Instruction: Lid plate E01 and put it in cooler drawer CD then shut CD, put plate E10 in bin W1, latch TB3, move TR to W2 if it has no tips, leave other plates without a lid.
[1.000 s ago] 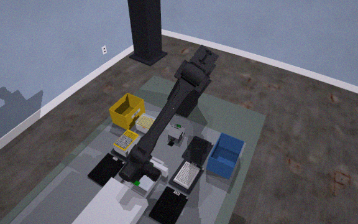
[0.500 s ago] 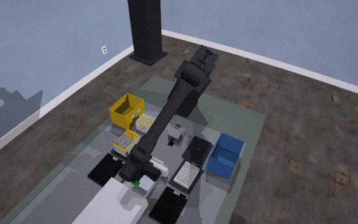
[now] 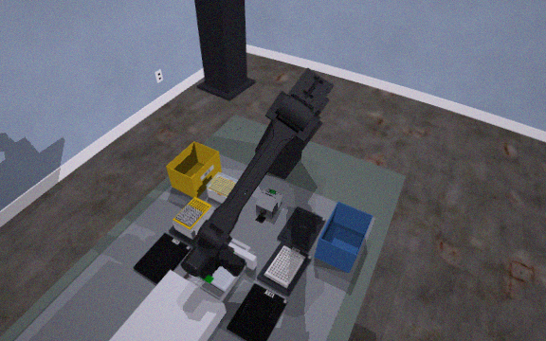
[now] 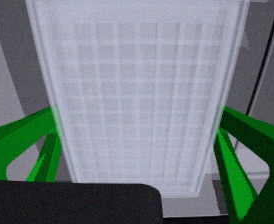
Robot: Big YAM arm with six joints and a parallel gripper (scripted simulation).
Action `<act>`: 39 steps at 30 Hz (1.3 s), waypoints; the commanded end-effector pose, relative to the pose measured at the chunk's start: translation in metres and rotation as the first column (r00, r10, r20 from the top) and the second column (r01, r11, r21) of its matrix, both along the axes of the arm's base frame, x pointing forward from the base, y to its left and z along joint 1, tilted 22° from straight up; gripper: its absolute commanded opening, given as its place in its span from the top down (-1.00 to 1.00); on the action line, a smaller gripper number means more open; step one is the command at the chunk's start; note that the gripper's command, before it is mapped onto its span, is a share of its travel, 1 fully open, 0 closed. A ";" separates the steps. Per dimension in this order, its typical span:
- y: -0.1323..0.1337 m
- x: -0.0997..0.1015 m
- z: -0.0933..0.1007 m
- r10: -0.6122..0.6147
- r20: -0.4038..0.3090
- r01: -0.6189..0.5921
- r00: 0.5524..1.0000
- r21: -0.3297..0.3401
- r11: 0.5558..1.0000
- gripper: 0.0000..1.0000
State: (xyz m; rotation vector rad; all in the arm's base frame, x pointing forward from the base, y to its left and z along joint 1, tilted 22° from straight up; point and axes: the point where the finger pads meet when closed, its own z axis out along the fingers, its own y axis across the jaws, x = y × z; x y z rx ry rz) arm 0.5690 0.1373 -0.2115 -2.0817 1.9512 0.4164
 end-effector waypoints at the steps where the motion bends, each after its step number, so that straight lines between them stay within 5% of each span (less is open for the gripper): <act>1: 0.014 0.023 0.010 0.007 0.051 -0.008 0.999 0.008 1.000 1.00; 5: 0.014 0.024 0.010 0.007 0.051 -0.007 0.999 0.009 1.000 1.00; 6: 0.014 0.024 0.010 0.007 0.051 -0.007 0.999 0.009 1.000 -1.00; 39: 0.014 0.019 0.009 0.009 0.042 -0.009 0.999 0.008 1.000 -1.00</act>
